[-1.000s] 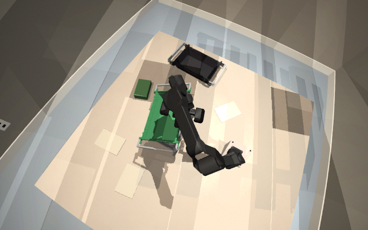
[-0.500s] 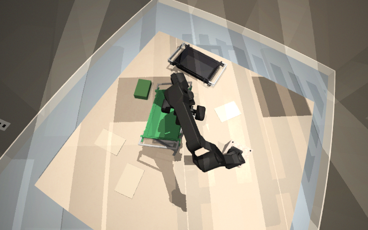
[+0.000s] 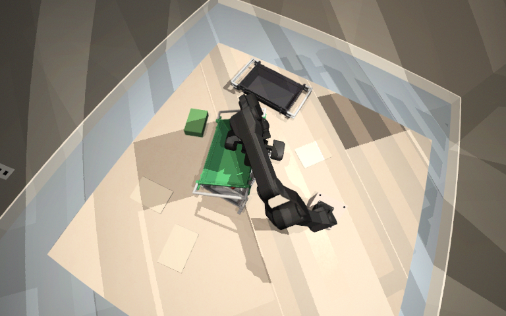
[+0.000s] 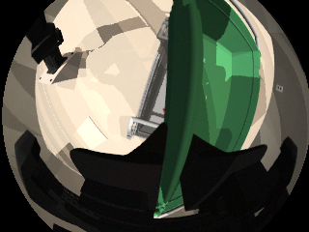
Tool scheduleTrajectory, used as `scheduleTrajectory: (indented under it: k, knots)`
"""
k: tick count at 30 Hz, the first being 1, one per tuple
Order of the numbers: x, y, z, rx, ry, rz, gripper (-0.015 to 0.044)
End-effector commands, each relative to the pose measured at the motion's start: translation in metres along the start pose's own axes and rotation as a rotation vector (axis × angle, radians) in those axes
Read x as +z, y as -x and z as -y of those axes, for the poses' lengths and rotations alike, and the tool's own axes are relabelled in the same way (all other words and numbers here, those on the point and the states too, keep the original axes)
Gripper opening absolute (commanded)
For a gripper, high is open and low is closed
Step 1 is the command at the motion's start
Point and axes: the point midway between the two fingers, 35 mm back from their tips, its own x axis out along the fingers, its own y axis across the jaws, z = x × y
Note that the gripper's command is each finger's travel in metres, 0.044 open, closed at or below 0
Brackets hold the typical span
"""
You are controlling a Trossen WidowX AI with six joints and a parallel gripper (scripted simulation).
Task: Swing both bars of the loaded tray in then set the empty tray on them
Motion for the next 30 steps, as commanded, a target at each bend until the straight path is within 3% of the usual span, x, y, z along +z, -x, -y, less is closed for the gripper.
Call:
scheduleTrajectory:
  k: [1,30]
  knots:
    - [-0.003,0.010,0.002,-0.030,0.009,-0.021,0.0000]
    - [-0.003,-0.031,0.003,-0.003,-0.200,-0.011,0.0000]
